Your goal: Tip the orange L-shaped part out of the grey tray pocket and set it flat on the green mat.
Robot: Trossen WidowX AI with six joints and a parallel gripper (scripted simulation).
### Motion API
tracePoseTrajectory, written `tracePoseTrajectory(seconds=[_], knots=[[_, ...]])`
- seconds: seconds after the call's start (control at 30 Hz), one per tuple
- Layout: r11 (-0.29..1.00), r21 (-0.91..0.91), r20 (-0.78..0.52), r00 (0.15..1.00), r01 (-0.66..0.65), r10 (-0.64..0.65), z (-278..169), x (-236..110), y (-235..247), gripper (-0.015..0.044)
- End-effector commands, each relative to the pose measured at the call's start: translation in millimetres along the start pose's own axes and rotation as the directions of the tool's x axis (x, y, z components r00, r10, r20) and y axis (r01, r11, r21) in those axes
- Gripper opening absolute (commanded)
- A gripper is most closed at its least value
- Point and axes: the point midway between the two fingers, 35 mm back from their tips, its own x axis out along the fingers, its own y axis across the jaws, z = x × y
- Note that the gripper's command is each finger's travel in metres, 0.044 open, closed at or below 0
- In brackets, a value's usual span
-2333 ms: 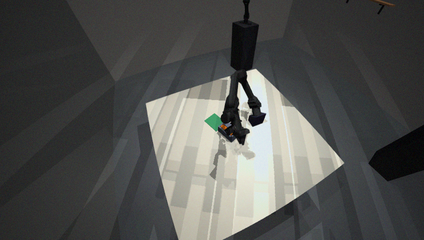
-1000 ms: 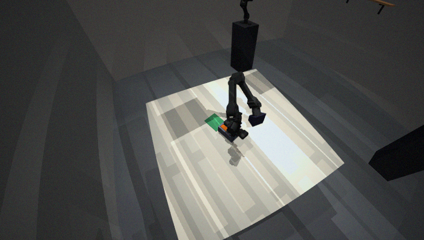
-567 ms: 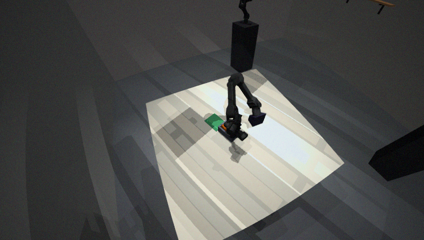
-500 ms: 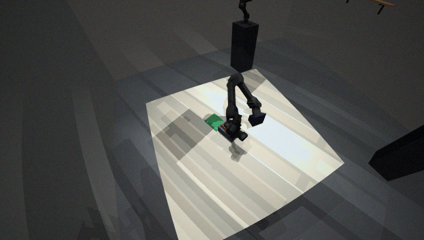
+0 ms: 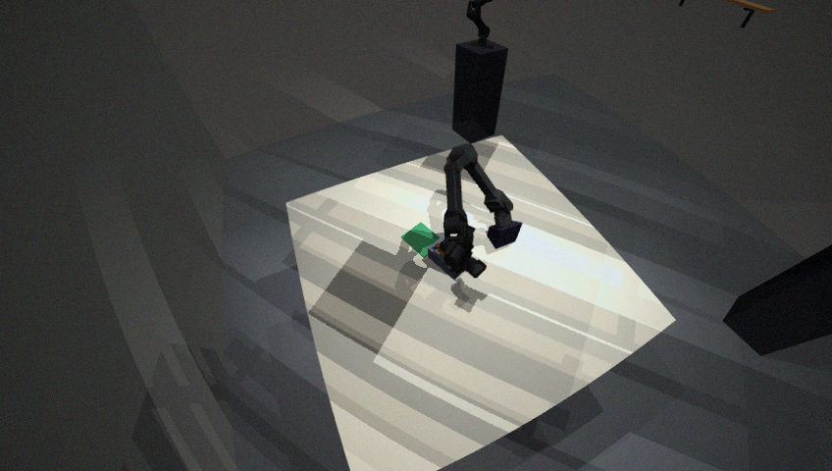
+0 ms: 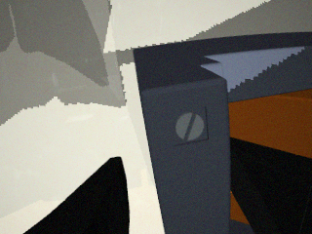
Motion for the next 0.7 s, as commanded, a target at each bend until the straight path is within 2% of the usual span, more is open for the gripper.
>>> tracePoseTrajectory(seconds=[0.0,0.67], knots=[[1.0,-0.004,-0.006,1.0,0.009,-0.009,-1,2,-2,0.018],[1.0,-0.005,-0.005,1.0,0.007,-0.007,-1,-14,10,0.018]])
